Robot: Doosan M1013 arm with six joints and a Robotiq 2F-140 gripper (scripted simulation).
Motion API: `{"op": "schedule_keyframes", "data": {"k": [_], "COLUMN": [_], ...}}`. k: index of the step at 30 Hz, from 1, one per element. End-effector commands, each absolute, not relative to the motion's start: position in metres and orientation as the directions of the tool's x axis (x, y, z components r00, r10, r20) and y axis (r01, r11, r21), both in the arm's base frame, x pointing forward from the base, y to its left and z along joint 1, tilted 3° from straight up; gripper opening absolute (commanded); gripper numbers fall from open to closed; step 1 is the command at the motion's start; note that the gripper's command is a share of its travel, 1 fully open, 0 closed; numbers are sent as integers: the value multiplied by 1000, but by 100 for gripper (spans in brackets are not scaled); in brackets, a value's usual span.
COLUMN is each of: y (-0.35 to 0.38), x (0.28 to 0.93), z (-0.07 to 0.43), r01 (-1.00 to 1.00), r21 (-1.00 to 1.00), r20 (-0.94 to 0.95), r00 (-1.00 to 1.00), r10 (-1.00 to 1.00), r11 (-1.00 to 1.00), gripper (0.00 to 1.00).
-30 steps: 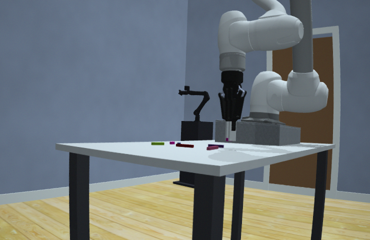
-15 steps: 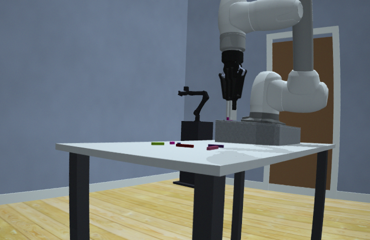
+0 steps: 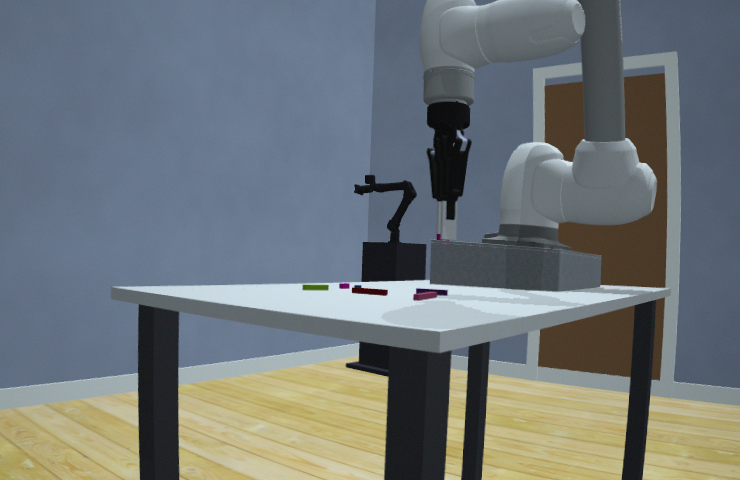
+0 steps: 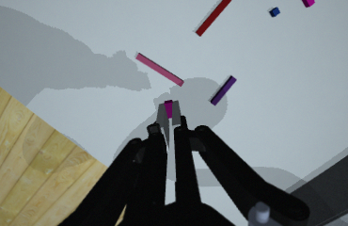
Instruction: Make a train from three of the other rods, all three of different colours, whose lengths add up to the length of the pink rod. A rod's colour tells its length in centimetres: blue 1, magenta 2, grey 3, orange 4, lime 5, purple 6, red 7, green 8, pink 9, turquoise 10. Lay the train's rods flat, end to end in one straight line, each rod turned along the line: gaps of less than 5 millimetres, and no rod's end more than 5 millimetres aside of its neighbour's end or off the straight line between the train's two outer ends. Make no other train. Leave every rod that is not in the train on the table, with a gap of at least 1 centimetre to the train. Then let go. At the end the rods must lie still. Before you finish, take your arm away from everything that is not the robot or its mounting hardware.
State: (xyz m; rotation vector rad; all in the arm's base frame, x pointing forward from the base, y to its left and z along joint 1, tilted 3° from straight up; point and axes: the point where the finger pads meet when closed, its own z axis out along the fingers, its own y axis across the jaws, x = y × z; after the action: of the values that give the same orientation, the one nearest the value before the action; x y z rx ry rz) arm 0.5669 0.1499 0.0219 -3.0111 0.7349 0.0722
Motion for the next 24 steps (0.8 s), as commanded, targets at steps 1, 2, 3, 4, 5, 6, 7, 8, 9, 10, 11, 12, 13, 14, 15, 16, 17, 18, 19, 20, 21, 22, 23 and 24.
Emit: {"op": "schedule_keyframes", "data": {"k": [1, 2, 3, 4, 5, 6, 7, 8, 9, 10, 11, 12, 13, 14, 15, 16, 17, 18, 19, 20, 21, 22, 23, 24], "y": [123, 115, 115, 115, 94, 90, 86, 80, 72, 64, 57, 50, 42, 35, 28, 21, 13, 6, -1, -1, -1, -16, -25, -29], "x": [571, 571, 571, 571, 573, 573, 573, 574, 574, 574, 574, 574, 573, 573, 573, 572, 571, 571, 570, 570, 570, 568, 567, 566], "z": [21, 20, 20, 20, 20, 19, 19, 19, 19, 18, 18, 18, 17, 17, 17, 16, 16, 16, 15, 15, 15, 15, 14, 14], "r01": [-602, -637, -637, -637, -729, -746, -762, -787, -815, -841, -863, -885, -905, -923, -939, -953, -965, -976, -984, -984, -984, -996, -999, -999], "r21": [-16, -14, -14, -14, -6, -5, -4, -1, 1, 4, 6, 9, 11, 14, 16, 19, 21, 24, 26, 26, 26, 31, 34, 35], "r20": [-55, -56, -56, -56, -57, -57, -57, -57, -57, -57, -57, -57, -56, -56, -55, -54, -54, -53, -52, -52, -52, -49, -48, -47], "r00": [798, 770, 770, 770, 683, 665, 647, 616, 578, 541, 503, 465, 425, 384, 343, 301, 259, 216, 172, 172, 172, 82, 23, -1], "r10": [-601, -636, -636, -636, -728, -744, -760, -785, -814, -839, -862, -884, -903, -921, -938, -952, -964, -975, -984, -984, -984, -995, -999, -999], "r11": [-798, -770, -770, -770, -684, -666, -648, -617, -579, -542, -504, -466, -426, -386, -344, -303, -260, -217, -174, -174, -174, -84, -24, 0], "gripper": [3, 3, 3, 3, 3, 3, 3, 3, 3, 3, 3, 3, 3, 3, 3, 3, 3, 3, 3, 3, 3, 3, 3, 3]}}
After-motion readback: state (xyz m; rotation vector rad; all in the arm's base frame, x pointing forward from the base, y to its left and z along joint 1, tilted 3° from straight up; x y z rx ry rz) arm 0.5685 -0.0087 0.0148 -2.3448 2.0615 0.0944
